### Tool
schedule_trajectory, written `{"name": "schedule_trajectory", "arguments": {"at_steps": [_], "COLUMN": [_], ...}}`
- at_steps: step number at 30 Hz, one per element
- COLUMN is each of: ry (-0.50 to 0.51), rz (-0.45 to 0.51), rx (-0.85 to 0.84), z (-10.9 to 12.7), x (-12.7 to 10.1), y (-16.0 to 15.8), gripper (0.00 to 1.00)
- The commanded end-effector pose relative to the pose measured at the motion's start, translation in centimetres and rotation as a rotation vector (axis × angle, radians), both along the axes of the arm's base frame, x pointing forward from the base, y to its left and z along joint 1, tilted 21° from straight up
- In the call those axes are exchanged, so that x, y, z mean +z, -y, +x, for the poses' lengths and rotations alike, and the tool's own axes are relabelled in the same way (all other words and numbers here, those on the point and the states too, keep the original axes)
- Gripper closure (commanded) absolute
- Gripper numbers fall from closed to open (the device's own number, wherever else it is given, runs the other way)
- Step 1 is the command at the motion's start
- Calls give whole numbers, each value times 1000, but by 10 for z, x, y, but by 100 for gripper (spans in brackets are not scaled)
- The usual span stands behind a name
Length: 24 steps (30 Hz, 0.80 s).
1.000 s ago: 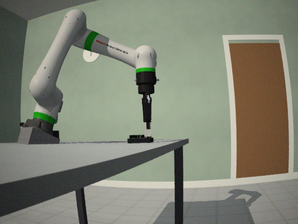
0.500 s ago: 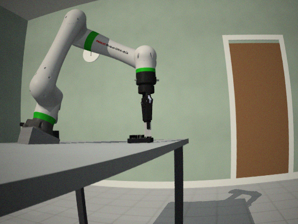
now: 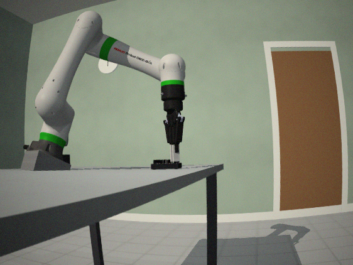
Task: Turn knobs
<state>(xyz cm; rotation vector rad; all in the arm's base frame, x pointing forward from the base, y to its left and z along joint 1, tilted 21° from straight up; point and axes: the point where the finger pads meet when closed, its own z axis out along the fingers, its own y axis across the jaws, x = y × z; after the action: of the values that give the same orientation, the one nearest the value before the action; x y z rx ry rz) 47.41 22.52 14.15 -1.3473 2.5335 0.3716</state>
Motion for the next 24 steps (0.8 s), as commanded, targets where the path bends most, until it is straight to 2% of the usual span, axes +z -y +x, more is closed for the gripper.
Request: {"name": "schedule_trajectory", "arguments": {"at_steps": [1, 8, 24], "ry": [44, 105, 188], "rz": [-8, -26, -50], "rx": [127, 297, 526], "z": [0, 0, 0], "x": [0, 0, 0], "y": [0, 0, 0], "gripper": [95, 95, 95]}}
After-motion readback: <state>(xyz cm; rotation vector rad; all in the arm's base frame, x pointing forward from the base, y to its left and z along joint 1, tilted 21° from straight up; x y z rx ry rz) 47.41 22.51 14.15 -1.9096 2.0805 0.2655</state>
